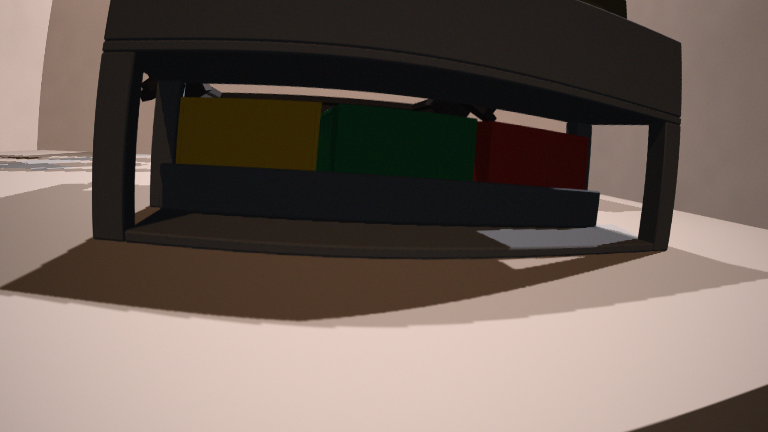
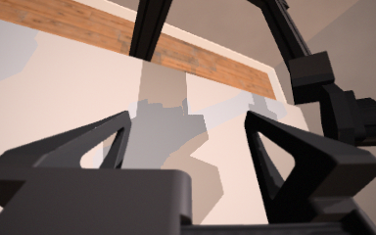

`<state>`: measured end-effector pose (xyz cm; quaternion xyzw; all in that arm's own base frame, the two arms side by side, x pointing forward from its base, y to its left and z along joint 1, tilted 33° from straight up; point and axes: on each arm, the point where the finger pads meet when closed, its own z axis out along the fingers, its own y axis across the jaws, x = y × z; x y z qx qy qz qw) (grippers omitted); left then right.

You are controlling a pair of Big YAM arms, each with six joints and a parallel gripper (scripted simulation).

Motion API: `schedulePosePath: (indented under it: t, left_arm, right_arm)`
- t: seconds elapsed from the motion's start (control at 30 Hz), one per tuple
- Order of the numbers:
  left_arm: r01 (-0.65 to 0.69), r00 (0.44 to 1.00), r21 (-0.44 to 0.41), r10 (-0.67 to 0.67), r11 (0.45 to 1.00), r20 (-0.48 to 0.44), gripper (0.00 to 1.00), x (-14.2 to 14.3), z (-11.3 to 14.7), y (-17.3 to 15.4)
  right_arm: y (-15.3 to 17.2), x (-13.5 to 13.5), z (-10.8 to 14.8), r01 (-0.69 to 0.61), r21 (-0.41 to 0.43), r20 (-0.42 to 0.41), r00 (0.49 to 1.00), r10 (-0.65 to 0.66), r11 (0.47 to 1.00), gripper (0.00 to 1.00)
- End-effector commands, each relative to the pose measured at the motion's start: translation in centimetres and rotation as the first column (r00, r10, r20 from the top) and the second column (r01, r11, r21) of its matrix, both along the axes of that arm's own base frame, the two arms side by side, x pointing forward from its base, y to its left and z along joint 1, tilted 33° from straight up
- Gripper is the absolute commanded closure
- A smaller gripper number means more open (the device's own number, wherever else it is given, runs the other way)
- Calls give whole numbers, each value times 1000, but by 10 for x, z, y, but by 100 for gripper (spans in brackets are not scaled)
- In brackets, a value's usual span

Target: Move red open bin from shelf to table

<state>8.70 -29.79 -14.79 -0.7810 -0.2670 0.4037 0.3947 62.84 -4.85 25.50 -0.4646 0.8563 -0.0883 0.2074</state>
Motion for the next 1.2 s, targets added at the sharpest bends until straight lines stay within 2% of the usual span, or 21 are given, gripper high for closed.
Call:
schedulePosePath:
  t: [0.0,0.17,0.3,0.37,0.47,0.63,0.87,0.93,1.17]
  left_arm:
    - [2,1000,-17,-2,1000,10,0,4,1,-8]
    - [2,1000,-17,-2,1000,10,0,4,1,-8]
    - [2,1000,-17,-2,1000,10,0,4,1,-8]
    - [2,1000,-17,-2,1000,10,0,4,1,-8]
    - [2,1000,-17,-2,1000,10,0,4,1,-8]
    - [2,1000,-17,-2,1000,10,0,4,1,-8]
    - [2,1000,-17,-2,1000,10,0,4,1,-8]
    - [2,1000,-17,-2,1000,10,0,4,1,-8]
    - [2,1000,-17,-2,1000,10,0,4,1,-8]
  right_arm:
    - [-41,-8,48,107,12,112,988,-107,994,0]
    - [-95,-25,81,248,42,207,945,-252,968,0]
    - [-147,-48,113,376,83,297,875,-383,923,0]
    - [-147,-48,113,376,83,297,875,-383,923,0]
    - [-187,-73,141,473,124,369,794,-483,872,0]
    - [-252,-130,192,614,214,489,606,-628,760,0]
    - [-322,-237,266,732,371,629,256,-735,572,0]
    - [-322,-237,266,732,371,629,256,-735,572,0]
    - [-350,-359,335,740,528,708,-113,-697,416,0]
